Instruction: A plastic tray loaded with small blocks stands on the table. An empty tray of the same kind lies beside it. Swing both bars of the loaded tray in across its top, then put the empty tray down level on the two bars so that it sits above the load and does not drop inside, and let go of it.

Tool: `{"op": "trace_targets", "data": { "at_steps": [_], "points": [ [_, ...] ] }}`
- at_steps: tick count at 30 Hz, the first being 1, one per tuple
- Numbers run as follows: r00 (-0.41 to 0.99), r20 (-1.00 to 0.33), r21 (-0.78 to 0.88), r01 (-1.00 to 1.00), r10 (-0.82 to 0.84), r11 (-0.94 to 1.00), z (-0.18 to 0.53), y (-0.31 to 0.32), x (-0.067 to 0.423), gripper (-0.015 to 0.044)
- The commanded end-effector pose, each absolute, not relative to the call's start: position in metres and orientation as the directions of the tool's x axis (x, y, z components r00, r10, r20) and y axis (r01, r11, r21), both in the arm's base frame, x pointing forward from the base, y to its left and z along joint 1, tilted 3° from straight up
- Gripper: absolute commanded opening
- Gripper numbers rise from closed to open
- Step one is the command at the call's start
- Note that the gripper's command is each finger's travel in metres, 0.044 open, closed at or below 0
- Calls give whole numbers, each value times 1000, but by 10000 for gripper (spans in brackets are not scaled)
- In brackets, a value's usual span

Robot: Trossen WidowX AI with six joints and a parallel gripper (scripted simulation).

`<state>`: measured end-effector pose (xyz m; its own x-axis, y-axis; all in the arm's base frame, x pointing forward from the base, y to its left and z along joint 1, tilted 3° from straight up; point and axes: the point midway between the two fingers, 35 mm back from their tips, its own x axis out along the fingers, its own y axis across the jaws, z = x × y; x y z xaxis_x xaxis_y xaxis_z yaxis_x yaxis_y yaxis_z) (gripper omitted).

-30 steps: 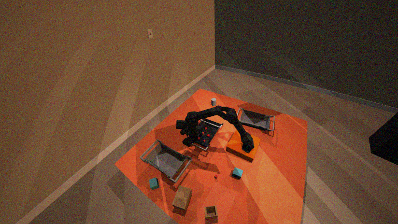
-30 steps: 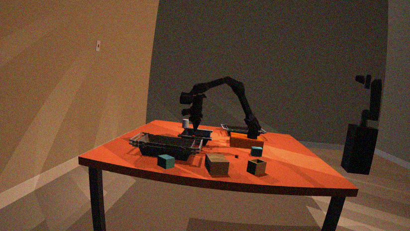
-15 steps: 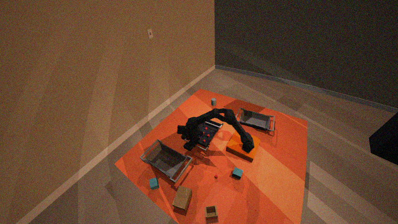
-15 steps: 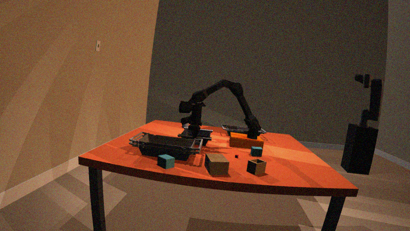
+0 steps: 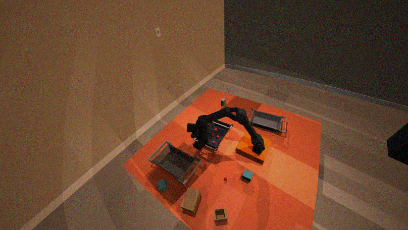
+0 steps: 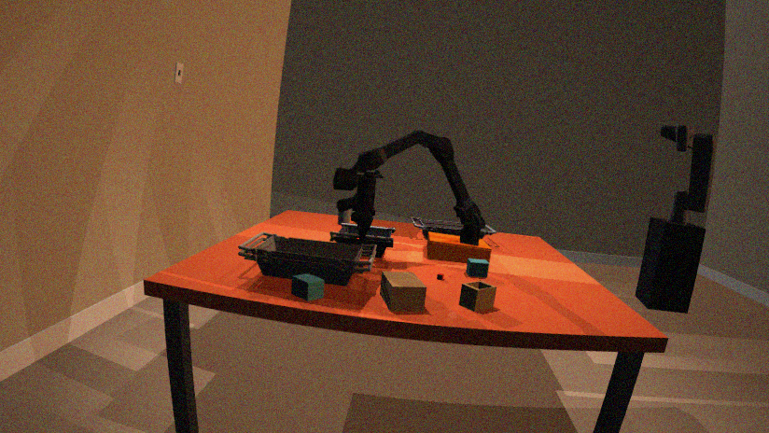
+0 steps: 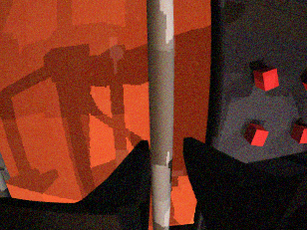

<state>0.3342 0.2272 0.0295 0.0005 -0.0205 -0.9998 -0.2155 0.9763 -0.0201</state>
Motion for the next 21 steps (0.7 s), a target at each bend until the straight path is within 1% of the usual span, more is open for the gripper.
{"op": "trace_targets", "data": {
  "at_steps": [1,11,21],
  "points": [
    [3,-999,-33,-208,-33,978,38,210,339,89],
    [4,-999,-35,-208,-35,978,38,187,344,89],
    [4,-999,-38,-207,-38,978,20,163,350,89]
  ]
}}
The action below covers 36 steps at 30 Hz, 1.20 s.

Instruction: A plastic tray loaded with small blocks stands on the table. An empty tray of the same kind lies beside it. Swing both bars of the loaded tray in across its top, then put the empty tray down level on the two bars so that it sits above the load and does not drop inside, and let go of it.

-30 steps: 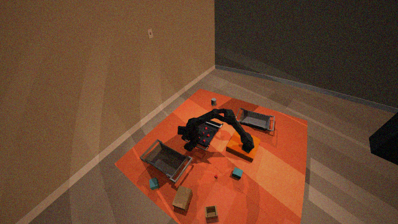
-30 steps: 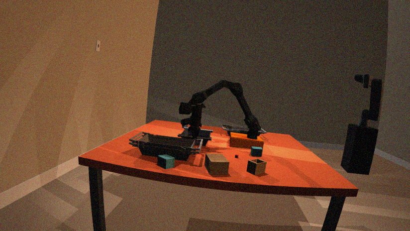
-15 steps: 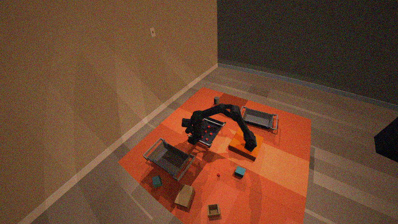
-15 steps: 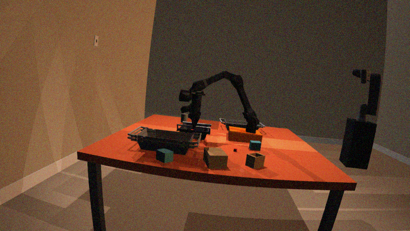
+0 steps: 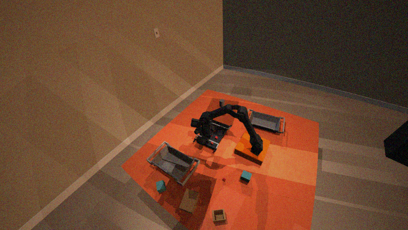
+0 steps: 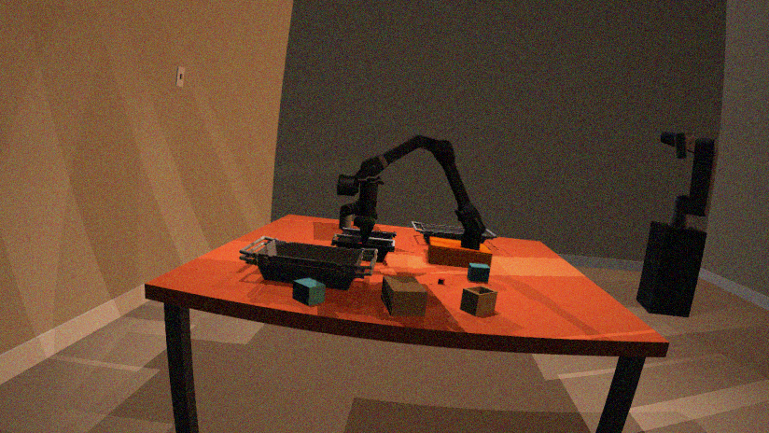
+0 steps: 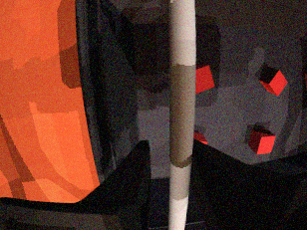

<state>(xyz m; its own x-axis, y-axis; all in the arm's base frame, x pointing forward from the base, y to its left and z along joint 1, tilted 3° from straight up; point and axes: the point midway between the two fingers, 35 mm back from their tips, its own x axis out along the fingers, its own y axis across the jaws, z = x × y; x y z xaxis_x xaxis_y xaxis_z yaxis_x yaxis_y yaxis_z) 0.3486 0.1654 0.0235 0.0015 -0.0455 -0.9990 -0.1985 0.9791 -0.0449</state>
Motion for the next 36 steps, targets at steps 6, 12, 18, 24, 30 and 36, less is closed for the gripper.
{"op": "trace_targets", "data": {
  "at_steps": [6,12,18,24,30,36],
  "points": [
    [4,-999,-37,-207,-37,978,47,167,349,89],
    [4,-999,-37,-207,-37,978,65,169,348,89],
    [8,-999,-39,-208,-38,977,57,167,350,89],
    [8,-999,-39,-208,-38,977,57,167,350,89],
    [8,-999,-39,-208,-38,977,57,167,350,89],
    [8,-999,-39,-208,-38,977,57,167,350,10]
  ]
}}
